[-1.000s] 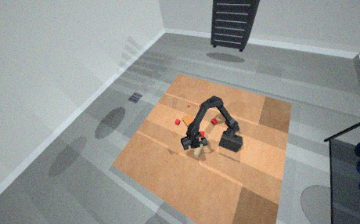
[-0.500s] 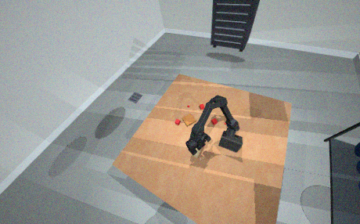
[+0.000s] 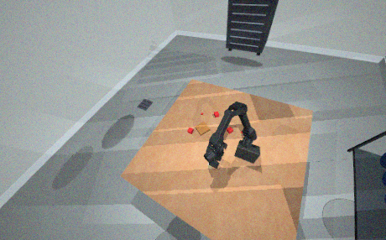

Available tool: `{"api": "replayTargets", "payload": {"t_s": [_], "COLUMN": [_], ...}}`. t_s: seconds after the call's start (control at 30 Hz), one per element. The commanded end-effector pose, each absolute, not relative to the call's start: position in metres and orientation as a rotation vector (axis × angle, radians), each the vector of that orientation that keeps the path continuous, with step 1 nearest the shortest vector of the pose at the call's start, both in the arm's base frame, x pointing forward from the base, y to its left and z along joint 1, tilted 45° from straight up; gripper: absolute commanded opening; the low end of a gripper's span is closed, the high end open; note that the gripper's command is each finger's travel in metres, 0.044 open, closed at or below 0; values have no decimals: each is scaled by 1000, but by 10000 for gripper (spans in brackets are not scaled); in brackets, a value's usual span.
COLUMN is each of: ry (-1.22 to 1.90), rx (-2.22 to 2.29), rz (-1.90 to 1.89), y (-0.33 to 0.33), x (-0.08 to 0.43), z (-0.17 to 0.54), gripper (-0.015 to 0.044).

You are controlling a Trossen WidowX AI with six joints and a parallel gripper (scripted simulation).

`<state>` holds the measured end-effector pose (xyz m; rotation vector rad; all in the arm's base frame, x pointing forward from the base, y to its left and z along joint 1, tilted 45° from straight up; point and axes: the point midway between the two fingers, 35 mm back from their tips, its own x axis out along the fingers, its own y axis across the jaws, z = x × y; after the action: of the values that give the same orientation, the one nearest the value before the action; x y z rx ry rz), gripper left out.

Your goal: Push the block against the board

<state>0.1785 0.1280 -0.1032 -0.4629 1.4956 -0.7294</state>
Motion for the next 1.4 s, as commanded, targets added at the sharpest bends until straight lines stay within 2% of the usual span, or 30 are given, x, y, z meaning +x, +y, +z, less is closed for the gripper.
{"api": "replayTargets", "payload": {"t_s": [0.0,0.13,1.37], "ry": [1506,1505,1503], "rx": [-476,-479,-477], "rz": [-714,-713,-711], "y": [121,94,91], "x": [177,173,207], "z": [-110,-137,-136], "gripper": [0,0,0]}}
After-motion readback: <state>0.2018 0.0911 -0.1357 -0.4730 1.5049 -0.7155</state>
